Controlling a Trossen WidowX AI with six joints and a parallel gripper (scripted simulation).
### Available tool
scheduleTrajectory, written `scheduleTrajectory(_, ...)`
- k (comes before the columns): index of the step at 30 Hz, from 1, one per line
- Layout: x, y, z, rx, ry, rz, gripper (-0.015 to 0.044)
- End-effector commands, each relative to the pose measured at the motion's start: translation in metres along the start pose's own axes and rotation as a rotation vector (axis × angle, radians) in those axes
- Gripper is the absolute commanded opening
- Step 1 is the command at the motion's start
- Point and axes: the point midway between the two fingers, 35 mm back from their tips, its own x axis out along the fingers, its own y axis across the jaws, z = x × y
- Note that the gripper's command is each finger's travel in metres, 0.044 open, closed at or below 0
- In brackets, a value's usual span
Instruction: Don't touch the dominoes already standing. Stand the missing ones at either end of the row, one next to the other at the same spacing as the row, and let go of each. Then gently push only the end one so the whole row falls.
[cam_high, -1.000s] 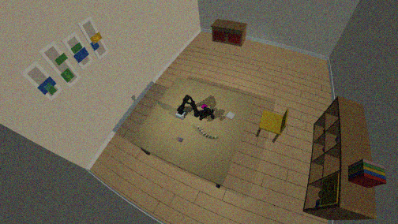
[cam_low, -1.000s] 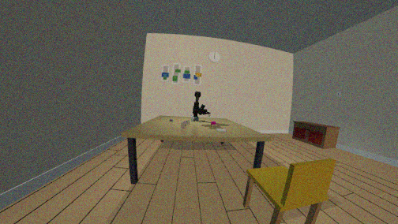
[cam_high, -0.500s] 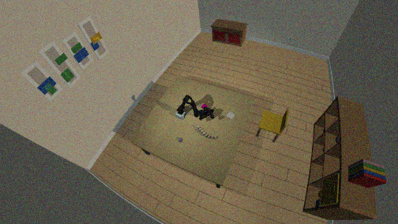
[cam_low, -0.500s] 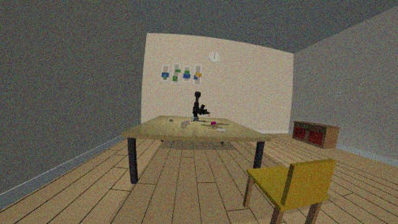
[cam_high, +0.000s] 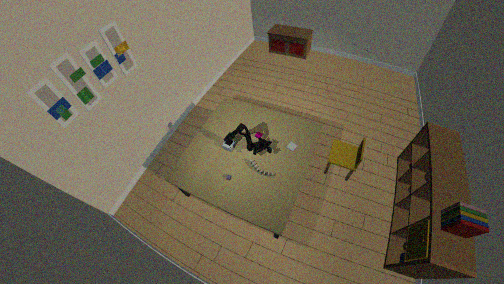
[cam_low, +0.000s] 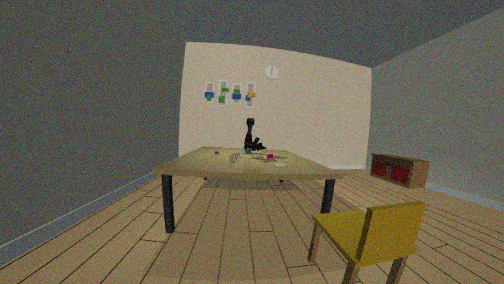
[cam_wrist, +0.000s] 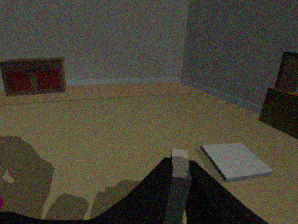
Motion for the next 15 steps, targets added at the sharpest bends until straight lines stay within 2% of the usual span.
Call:
scheduleTrajectory(1, 0.003, -0.003, -0.012, 0.003, -0.001, -0.005, 0.0024)
scheduleTrajectory(15, 0.01, 0.001, -0.062, 0.018, 0.004, -0.005, 0.0024)
